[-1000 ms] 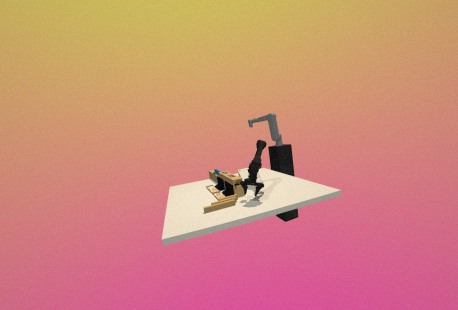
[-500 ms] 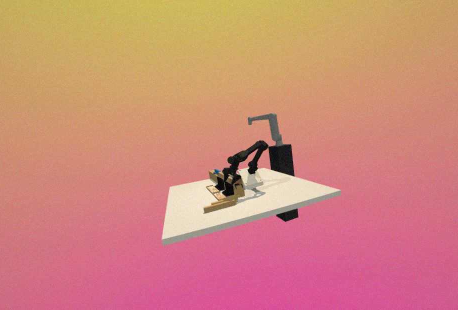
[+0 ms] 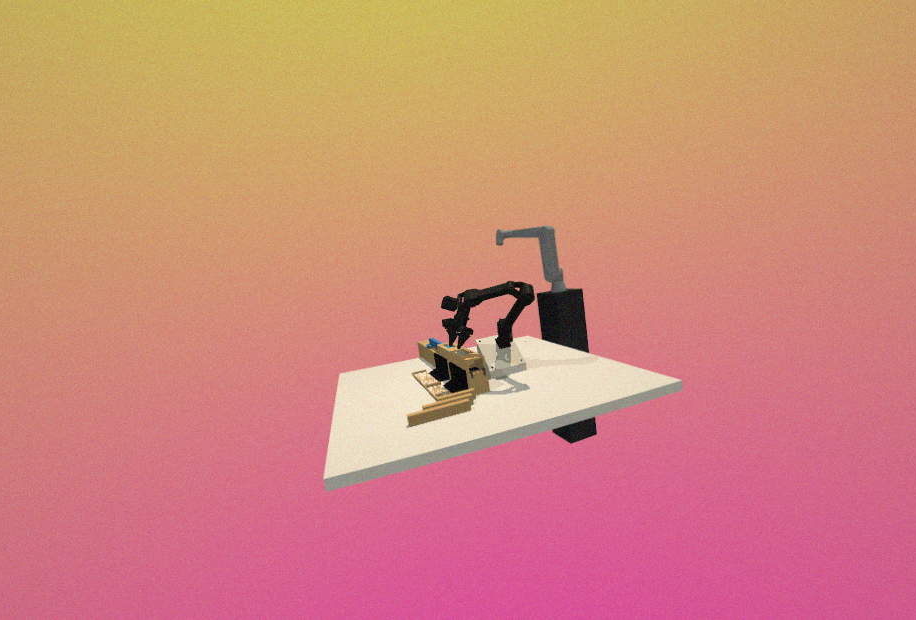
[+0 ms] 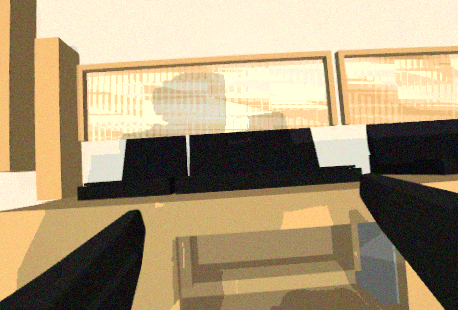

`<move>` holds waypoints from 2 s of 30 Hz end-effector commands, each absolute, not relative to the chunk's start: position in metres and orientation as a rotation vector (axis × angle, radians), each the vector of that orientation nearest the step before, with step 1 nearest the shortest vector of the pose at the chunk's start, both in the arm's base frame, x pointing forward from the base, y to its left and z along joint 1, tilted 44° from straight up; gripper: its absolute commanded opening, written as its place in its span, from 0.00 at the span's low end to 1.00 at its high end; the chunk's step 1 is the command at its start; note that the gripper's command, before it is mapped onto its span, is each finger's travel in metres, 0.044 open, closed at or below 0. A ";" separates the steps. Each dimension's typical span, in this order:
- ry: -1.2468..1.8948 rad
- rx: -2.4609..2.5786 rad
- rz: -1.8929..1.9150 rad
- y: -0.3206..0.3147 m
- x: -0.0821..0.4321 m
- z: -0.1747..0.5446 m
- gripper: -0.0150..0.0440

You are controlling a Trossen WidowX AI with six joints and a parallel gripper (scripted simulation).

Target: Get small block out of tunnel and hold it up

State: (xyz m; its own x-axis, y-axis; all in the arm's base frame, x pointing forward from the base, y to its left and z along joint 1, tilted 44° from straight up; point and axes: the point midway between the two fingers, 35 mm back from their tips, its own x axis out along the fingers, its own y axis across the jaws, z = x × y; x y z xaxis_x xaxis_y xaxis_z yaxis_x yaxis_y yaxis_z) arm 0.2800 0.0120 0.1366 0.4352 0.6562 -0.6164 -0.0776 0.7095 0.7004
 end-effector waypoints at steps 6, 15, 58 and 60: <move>0.961 0.822 0.521 -0.010 0.251 0.129 1.00; 0.955 0.599 0.510 -0.051 0.266 0.103 1.00; 0.692 -0.815 1.228 -0.212 0.250 -0.131 1.00; 0.691 -0.815 1.228 -0.210 0.250 -0.134 1.00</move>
State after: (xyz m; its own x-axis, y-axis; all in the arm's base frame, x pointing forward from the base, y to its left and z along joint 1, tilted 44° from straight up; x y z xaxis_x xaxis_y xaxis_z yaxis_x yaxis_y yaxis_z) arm 0.2514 -0.2143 -0.1295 0.2148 0.5242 -0.8240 -0.9763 0.1384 -0.1665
